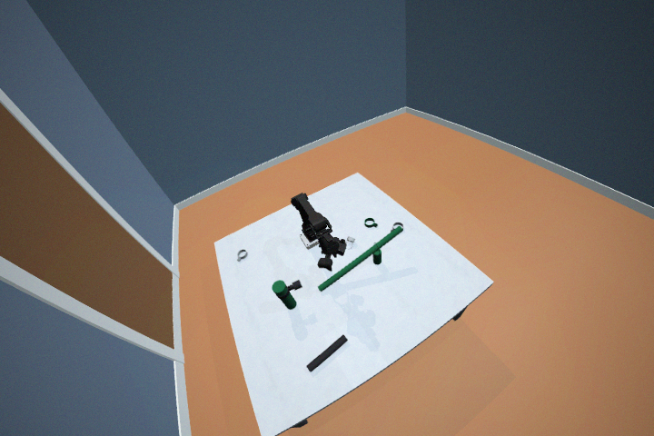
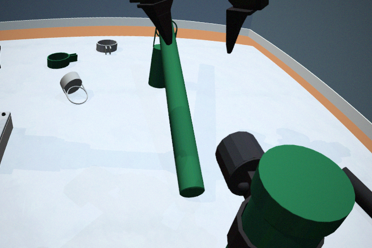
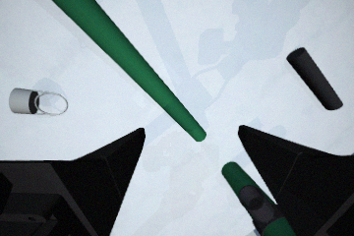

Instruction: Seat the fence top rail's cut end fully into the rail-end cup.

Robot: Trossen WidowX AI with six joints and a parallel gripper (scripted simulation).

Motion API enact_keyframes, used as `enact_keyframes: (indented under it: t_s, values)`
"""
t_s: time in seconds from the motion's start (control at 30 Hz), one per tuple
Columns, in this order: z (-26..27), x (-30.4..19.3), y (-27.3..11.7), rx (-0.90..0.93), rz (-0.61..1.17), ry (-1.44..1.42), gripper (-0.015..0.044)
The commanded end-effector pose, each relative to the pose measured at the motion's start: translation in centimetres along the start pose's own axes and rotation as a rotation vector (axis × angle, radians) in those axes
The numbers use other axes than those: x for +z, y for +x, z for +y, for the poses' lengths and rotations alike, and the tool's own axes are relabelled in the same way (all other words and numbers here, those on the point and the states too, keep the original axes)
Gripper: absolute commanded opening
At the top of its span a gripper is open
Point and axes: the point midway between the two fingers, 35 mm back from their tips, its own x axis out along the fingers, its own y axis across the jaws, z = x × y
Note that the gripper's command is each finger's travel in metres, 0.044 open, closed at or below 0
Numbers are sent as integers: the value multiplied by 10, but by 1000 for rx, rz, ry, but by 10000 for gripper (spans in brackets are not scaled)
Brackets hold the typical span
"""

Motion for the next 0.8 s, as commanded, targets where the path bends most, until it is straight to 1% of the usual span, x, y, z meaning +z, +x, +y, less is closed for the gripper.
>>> enact_keyframes:
  t_s: [0.0,0.43,0.5,0.67,0.77]
  values:
    - [17,19,38,185,62,-638,440]
    - [18,19,39,191,63,-655,440]
    - [18,19,44,191,63,-655,440]
    - [23,15,71,191,63,-655,440]
    - [23,15,73,191,63,-655,440]
